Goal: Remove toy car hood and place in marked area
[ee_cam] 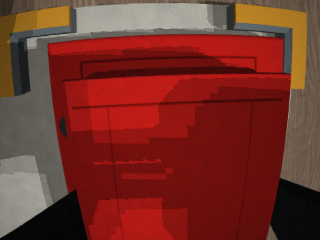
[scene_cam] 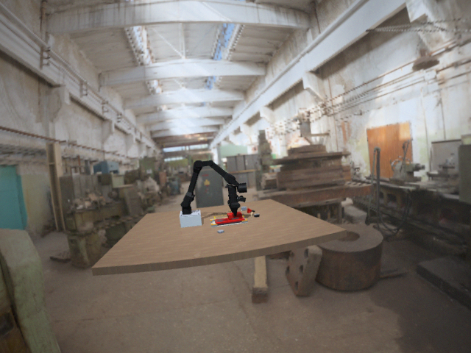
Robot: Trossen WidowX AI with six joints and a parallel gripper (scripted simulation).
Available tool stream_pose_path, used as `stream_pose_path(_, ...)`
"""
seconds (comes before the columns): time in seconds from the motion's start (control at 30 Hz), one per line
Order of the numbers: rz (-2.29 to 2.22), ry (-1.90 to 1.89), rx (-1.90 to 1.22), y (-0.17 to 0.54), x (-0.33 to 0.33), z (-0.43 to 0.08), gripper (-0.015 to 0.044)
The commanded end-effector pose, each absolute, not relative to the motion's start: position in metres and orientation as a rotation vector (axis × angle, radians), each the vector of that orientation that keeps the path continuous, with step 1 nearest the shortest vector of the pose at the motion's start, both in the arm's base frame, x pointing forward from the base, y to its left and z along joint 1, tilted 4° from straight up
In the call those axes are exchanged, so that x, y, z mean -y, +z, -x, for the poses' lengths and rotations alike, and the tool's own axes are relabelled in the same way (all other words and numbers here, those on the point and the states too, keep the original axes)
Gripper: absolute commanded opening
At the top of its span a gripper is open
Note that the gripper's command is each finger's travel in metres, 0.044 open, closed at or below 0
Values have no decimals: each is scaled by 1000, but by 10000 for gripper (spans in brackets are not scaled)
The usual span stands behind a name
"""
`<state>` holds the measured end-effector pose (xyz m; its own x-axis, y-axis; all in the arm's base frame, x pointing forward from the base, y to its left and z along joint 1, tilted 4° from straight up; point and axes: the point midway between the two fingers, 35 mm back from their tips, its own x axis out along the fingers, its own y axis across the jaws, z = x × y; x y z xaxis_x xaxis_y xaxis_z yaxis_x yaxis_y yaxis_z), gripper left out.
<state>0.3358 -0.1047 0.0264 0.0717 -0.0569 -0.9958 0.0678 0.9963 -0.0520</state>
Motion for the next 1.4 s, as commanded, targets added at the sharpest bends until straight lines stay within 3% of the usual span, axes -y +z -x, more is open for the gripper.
stream_pose_path(0.0, -9, -96, -1492, 32, 105, -336, 0)
stream_pose_path(1.03, -6, -91, -1496, 76, 101, -333, 0)
stream_pose_path(1.37, -10, -88, -1496, 75, 68, -339, 0)
